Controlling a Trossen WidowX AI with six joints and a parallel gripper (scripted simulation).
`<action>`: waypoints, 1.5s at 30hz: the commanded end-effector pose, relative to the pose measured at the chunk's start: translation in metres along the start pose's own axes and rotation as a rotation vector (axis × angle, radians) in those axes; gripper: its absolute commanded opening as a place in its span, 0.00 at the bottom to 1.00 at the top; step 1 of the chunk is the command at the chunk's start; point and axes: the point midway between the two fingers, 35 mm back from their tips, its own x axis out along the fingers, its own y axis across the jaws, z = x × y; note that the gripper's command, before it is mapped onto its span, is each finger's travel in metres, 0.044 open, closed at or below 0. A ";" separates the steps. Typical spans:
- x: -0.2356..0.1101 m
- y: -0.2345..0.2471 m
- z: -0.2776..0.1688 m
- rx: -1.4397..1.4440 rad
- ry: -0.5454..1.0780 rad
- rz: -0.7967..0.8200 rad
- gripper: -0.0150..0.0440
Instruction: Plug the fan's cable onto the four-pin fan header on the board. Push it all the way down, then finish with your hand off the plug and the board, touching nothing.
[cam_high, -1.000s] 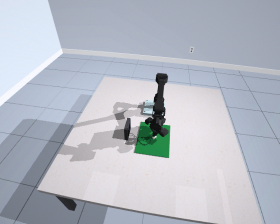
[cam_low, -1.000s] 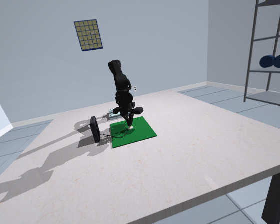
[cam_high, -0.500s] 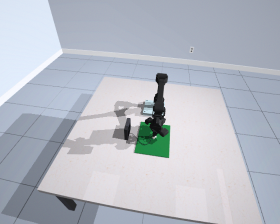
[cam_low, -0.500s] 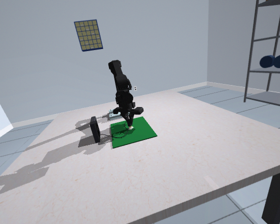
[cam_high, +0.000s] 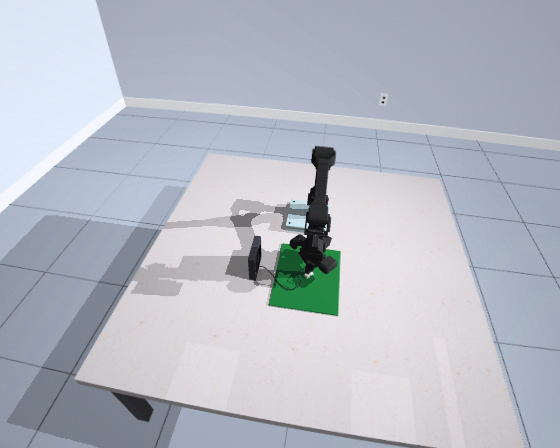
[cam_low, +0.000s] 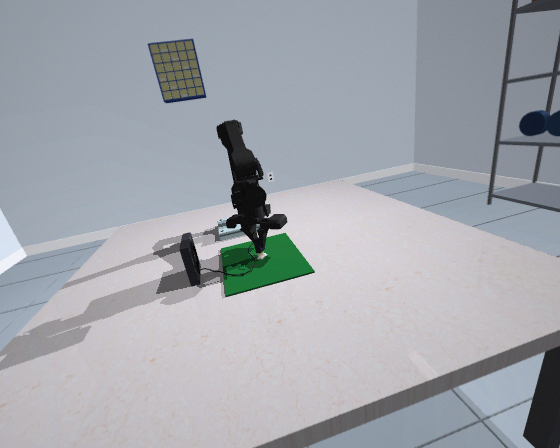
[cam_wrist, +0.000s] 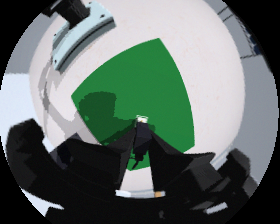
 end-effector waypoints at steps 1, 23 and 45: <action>0.001 0.000 0.000 -0.002 -0.001 0.002 0.25; 0.007 0.000 0.000 -0.002 -0.001 0.002 0.25; 0.016 0.000 0.000 -0.002 -0.001 0.002 0.25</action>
